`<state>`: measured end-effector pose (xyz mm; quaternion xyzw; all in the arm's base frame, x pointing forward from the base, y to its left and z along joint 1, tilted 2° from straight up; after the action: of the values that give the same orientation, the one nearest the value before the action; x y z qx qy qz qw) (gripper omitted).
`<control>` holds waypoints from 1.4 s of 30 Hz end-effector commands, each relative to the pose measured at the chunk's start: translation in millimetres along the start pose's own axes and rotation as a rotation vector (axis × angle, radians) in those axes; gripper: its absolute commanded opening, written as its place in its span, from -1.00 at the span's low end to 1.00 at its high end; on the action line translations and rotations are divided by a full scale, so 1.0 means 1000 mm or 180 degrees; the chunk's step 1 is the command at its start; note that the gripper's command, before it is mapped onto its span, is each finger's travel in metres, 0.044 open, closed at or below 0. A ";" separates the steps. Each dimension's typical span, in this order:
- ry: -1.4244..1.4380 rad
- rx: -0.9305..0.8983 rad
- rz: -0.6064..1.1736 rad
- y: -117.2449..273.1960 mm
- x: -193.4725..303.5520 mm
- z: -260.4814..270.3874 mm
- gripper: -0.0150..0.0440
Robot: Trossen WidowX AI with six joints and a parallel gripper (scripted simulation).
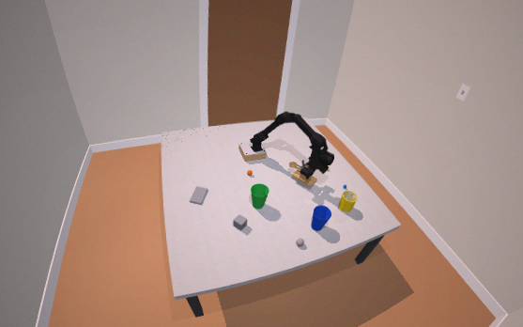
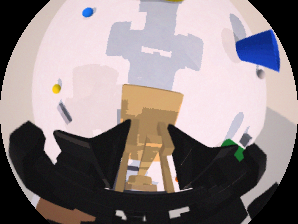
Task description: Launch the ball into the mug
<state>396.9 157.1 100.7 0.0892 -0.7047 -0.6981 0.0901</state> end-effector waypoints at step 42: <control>0.0000 0.0003 0.0019 -0.033 0.000 0.000 0.84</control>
<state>396.5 157.0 65.3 0.0868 -0.7051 -0.6977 0.0923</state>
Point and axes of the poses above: the point midway between the two fingers, 35 mm back from their tips, its own y axis back along the fingers, its own z axis across the jaws, x = y × z, the point moved 5 cm from there along y, back along the fingers, and after that the axes turned 7 degrees about -y, right-handed, at the moved point
